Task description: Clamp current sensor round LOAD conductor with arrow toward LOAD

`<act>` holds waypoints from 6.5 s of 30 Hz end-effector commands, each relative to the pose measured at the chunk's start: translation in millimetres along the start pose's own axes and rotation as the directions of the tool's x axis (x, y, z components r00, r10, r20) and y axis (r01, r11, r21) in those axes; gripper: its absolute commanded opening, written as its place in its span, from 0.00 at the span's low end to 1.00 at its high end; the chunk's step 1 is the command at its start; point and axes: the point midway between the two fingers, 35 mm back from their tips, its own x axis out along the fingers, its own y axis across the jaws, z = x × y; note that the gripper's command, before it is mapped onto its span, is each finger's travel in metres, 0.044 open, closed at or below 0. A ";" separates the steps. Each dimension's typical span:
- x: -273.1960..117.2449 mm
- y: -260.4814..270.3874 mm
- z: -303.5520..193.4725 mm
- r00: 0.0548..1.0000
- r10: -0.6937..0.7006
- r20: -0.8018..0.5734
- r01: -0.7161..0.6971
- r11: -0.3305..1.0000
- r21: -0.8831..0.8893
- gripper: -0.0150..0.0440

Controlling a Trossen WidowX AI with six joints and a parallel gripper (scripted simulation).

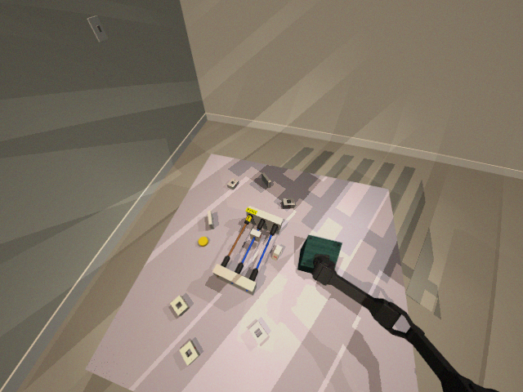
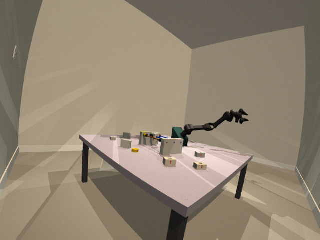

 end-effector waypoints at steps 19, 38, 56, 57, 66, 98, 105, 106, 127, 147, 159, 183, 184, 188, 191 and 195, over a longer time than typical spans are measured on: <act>-126.9 14.9 -244.9 0.830 -0.118 -0.545 0.323 0.899 0.296 1.00; -342.6 169.0 -393.3 0.333 0.140 -0.932 0.638 0.695 0.332 1.00; -549.3 370.3 -340.6 -0.225 0.570 -0.790 0.760 0.610 0.224 1.00; -559.4 380.4 -331.8 -0.253 0.591 -0.766 0.761 0.610 0.220 1.00; -604.2 423.7 -282.4 -0.380 0.678 -0.629 0.760 0.617 0.206 1.00; -938.0 407.7 -110.6 -0.413 0.811 0.415 0.685 0.576 -0.446 1.00; -963.2 389.6 -66.2 -0.261 0.867 0.424 0.565 0.494 -0.661 1.00; -963.2 389.6 -66.2 -0.261 0.867 0.424 0.565 0.494 -0.661 1.00; -940.7 394.8 -58.7 -0.222 0.863 0.453 0.581 0.490 -0.649 1.00; -771.4 410.7 12.6 0.075 0.772 0.631 0.699 0.410 -0.586 1.00; -771.5 425.0 23.2 0.074 0.772 0.631 0.699 0.411 -0.585 1.00; -766.7 455.1 48.4 0.077 0.773 0.629 0.699 0.408 -0.587 1.00; -766.4 456.1 49.2 0.077 0.773 0.629 0.699 0.408 -0.587 1.00; -768.0 454.4 47.0 0.072 0.771 0.632 0.703 0.411 -0.581 0.96; -768.0 454.4 47.0 0.072 0.771 0.632 0.703 0.411 -0.581 0.82; -768.0 454.4 47.0 0.072 0.771 0.632 0.703 0.411 -0.581 0.64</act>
